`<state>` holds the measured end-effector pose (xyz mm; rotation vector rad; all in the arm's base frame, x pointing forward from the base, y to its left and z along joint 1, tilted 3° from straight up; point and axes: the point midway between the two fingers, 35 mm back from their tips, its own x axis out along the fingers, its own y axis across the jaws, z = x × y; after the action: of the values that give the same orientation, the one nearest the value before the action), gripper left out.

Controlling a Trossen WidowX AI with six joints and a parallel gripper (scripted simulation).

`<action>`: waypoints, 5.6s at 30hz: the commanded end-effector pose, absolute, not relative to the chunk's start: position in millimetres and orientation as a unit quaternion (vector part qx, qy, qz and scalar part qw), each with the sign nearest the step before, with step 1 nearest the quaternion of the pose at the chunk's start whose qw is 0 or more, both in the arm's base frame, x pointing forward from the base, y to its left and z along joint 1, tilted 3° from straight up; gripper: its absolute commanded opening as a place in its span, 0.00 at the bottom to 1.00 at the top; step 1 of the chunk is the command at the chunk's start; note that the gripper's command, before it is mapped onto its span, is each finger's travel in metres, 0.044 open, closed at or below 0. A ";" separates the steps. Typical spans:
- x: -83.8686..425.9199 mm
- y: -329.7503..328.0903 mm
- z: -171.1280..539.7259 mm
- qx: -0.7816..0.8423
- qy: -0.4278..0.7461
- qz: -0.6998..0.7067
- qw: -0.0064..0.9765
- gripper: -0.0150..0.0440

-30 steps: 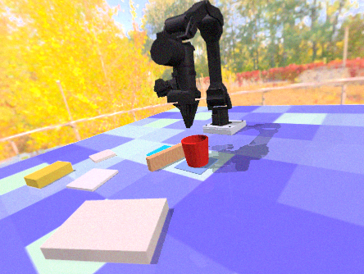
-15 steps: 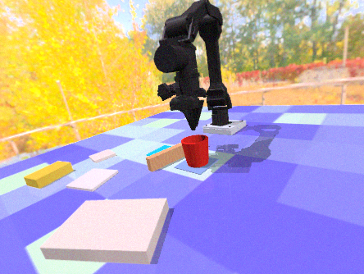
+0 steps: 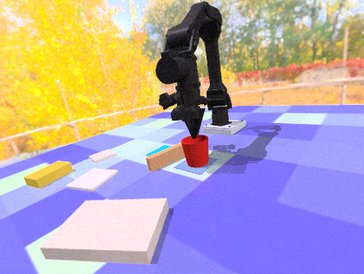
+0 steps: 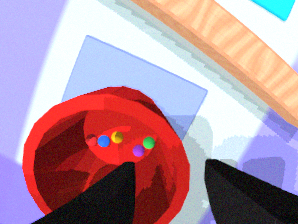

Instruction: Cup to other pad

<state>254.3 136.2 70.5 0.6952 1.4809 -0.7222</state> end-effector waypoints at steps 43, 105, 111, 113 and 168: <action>251.4 135.0 39.1 0.302 0.646 -0.316 0.625 0.25; 251.8 101.1 98.5 0.303 0.646 -0.318 0.624 0.25; 253.0 89.4 98.8 0.303 0.646 -0.318 0.625 0.25; 253.4 85.5 99.0 0.303 0.646 -0.318 0.625 0.25; 259.9 -20.6 103.5 0.300 0.644 -0.320 0.626 0.25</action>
<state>259.2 -13.0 101.9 0.6933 1.4822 -0.7328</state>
